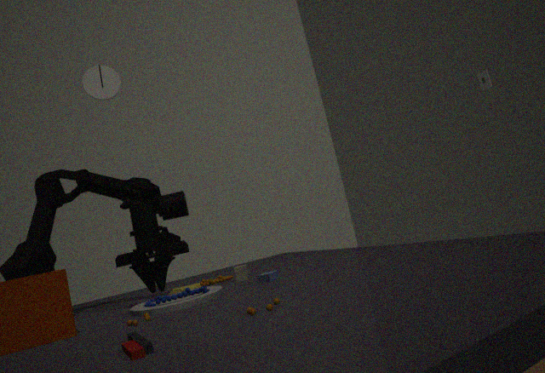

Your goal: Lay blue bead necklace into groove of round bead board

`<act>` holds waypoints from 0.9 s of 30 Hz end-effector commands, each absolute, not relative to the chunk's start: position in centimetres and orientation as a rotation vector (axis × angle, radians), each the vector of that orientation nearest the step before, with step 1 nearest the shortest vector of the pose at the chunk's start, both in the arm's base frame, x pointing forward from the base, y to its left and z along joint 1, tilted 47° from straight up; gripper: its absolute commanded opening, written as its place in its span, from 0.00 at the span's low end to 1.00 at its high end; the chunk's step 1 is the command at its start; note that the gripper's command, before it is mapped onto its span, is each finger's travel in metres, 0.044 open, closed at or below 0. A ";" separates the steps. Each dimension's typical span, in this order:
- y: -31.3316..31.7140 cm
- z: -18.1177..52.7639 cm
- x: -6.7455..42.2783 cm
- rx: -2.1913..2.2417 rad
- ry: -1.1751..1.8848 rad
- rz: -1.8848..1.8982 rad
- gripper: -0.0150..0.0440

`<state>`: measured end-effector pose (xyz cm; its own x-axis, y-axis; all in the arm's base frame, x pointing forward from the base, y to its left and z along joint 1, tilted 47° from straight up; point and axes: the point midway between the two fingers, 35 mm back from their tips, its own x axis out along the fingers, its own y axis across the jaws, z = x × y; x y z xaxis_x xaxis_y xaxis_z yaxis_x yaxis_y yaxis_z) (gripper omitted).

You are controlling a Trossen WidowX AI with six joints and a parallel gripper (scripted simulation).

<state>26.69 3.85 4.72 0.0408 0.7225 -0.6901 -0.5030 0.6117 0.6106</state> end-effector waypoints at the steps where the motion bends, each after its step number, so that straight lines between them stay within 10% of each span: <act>1: 4.5 4.2 26.6 0.232 1.205 0.951 0.46; 9: 5.0 3.7 26.6 0.233 1.205 0.952 0.46; 14: 4.8 3.9 26.6 0.226 1.205 0.953 0.25; 27: 4.8 3.9 26.6 0.226 1.205 0.953 0.25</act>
